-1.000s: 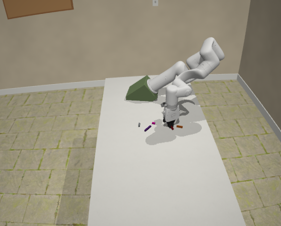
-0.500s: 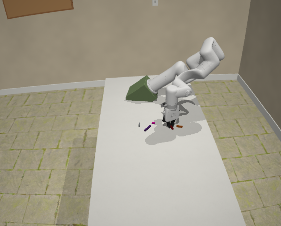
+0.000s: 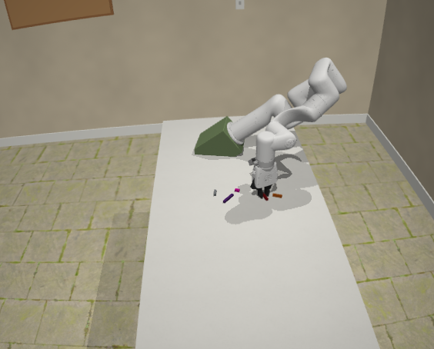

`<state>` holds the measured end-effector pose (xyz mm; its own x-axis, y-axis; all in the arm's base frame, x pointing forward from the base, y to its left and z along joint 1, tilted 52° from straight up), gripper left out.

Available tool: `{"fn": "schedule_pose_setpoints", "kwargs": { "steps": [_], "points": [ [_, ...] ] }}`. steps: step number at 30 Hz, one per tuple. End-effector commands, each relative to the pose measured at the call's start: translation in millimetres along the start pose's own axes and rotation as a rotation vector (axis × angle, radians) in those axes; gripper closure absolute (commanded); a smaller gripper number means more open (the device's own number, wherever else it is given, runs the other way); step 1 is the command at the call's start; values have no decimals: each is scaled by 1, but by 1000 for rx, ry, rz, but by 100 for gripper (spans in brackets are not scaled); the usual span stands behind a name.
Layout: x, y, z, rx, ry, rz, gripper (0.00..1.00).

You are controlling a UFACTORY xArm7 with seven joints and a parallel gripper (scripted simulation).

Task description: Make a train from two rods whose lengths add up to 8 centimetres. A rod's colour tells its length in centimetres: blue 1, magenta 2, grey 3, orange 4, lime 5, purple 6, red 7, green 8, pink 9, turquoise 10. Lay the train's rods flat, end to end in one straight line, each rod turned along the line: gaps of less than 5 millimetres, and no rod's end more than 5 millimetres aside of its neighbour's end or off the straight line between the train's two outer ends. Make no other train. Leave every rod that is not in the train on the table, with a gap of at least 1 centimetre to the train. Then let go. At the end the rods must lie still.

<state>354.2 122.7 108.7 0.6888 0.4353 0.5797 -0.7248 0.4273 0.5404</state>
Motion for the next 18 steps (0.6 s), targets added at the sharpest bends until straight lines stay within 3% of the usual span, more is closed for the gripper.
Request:
{"fn": "schedule_pose_setpoints", "kwargs": {
  "steps": [1, 8, 18],
  "points": [
    [0, -1, 3, -3, -2, 0, 76],
    [0, -1, 15, -3, -2, 0, 76],
    [0, -1, 65, -3, -2, 0, 76]
  ]
}}
Point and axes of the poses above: the point where the finger pads meet when closed, its own z axis back along the fingers, its own y axis across the jaws, x = y × z, the point moved 3 cm from there along z, back along the fingers, and after that the axes turned 15 degrees about z, right-handed, at the moved point
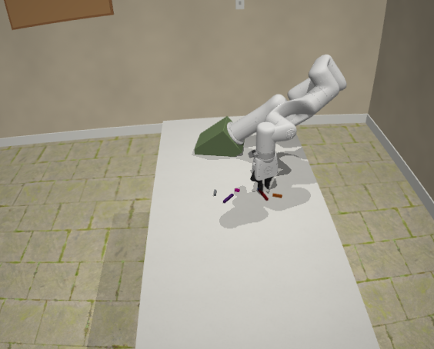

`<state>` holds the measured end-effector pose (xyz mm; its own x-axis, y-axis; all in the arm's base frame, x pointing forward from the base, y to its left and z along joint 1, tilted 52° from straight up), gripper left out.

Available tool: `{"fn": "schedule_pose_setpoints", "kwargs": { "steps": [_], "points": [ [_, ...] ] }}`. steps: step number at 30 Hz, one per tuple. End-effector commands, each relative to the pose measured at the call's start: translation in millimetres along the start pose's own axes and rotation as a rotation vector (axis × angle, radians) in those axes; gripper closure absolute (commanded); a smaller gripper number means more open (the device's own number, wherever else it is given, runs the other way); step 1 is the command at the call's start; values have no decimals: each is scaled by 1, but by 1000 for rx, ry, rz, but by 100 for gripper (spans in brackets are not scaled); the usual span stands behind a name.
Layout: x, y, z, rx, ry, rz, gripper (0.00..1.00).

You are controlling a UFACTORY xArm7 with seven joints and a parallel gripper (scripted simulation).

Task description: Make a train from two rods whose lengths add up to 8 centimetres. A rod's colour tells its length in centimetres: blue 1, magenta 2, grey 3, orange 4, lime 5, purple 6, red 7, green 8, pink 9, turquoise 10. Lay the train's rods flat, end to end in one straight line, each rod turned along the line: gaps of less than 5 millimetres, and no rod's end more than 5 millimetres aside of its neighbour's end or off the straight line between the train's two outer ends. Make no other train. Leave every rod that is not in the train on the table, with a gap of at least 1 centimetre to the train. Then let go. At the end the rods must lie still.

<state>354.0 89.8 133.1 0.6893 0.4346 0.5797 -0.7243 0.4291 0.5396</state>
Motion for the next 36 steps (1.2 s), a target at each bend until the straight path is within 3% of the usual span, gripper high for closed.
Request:
{"fn": "schedule_pose_setpoints", "kwargs": {
  "steps": [1, 4, 13, 14, 36],
  "points": [
    [1, 0, 29, -1, -2, 0, 76],
    [1, 0, 41, -1, -2, 0, 76],
    [1, 0, 50, -2, -2, 0, 76],
    [1, 0, 50, -2, -2, 0, 0],
    [1, 0, 51, -1, -2, 0, 0]
  ]
}}
Point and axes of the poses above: the point where the finger pads meet when closed, its own z axis back along the fingers, its own y axis across the jaws, x = y × z, the point moved 3 cm from there along z, back along the fingers, and after that the axes turned 15 degrees about z, right-handed, at the moved point
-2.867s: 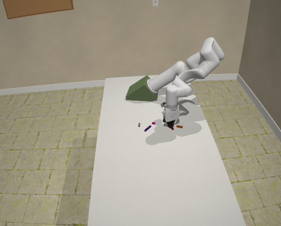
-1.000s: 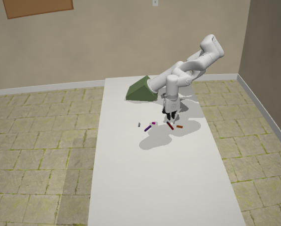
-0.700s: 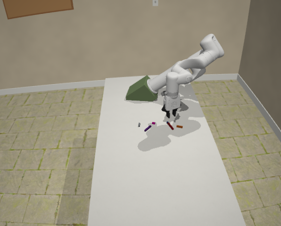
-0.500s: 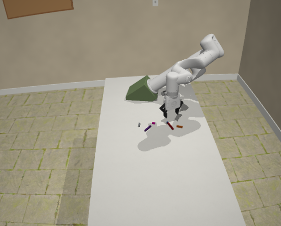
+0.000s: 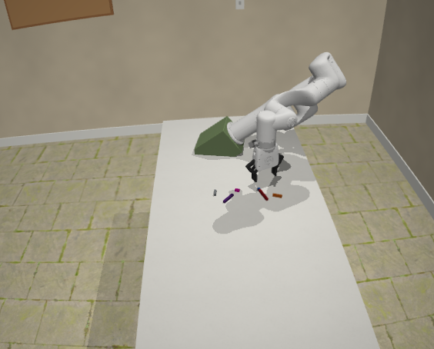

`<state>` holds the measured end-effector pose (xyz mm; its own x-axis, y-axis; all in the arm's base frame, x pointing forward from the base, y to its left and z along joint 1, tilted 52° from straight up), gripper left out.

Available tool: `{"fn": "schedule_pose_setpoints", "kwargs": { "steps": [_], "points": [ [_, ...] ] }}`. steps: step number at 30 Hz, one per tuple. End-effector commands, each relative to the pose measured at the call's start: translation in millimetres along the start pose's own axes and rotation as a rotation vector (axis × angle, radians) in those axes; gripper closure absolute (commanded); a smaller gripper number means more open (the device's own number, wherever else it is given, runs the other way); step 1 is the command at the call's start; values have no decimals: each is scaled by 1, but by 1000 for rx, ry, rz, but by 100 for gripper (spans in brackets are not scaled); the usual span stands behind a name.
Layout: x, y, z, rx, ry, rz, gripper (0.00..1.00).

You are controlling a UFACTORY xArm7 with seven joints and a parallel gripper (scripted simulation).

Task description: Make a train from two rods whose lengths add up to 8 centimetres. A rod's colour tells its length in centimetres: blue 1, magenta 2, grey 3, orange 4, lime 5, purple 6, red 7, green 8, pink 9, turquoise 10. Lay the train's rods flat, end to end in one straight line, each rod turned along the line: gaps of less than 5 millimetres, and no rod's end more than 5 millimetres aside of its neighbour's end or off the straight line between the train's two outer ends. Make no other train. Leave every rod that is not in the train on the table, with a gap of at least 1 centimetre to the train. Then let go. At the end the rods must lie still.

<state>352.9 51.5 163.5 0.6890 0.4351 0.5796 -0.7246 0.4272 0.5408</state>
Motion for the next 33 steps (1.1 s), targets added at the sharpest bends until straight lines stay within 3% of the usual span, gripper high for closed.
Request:
{"fn": "schedule_pose_setpoints", "kwargs": {
  "steps": [1, 8, 19, 33],
  "points": [
    [0, -1, 3, -4, -2, 0, 0],
    [0, -1, 16, -4, -2, 0, 0],
    [0, -1, 71, -4, -2, 0, 0],
    [0, -1, 89, -4, -2, 0, 0]
  ]
}}
Point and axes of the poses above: the point where the finger pads meet when closed, its own z axis back along the fingers, its own y axis across the jaws, x = y × z, the point moved 3 cm from there along z, back along the fingers, and after that the axes turned 15 degrees about z, right-handed, at the moved point
